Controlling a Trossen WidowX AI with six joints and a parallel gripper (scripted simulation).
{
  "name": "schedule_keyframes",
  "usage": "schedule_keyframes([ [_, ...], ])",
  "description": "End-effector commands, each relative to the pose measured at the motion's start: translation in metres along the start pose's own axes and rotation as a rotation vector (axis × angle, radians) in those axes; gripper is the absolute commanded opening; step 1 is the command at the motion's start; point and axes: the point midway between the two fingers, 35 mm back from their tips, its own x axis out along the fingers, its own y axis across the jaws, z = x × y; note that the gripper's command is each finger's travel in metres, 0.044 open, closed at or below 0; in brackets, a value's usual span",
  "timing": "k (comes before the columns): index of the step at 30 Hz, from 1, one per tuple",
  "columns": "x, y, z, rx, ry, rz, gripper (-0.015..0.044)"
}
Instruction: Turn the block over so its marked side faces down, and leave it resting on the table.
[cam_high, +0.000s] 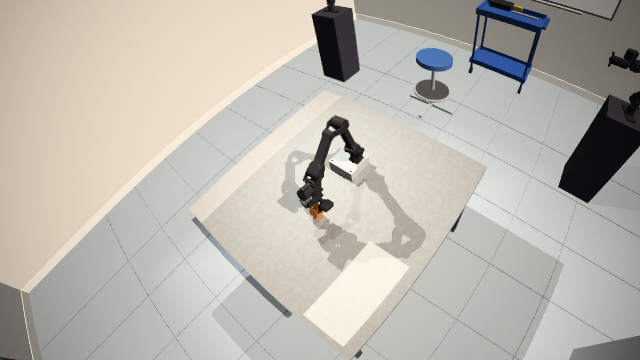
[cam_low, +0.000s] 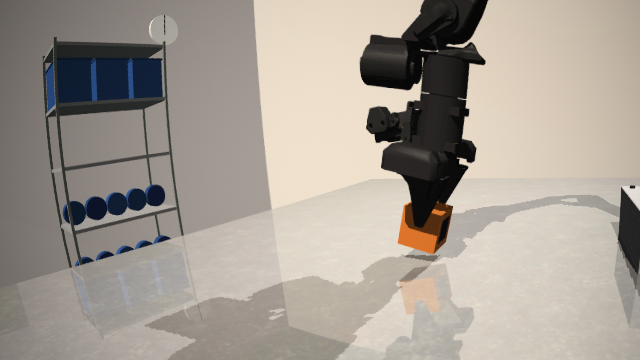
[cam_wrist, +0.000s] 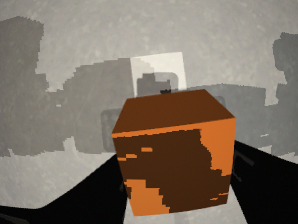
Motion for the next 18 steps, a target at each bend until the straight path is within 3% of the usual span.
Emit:
schedule_keyframes([
  [1,-0.0003,-0.0007,-0.0010,0.004,-0.069,-0.005,0.0000],
  [18,-0.0037,-0.0009,-0.0072,0.008,-0.289,-0.003,0.0000],
])
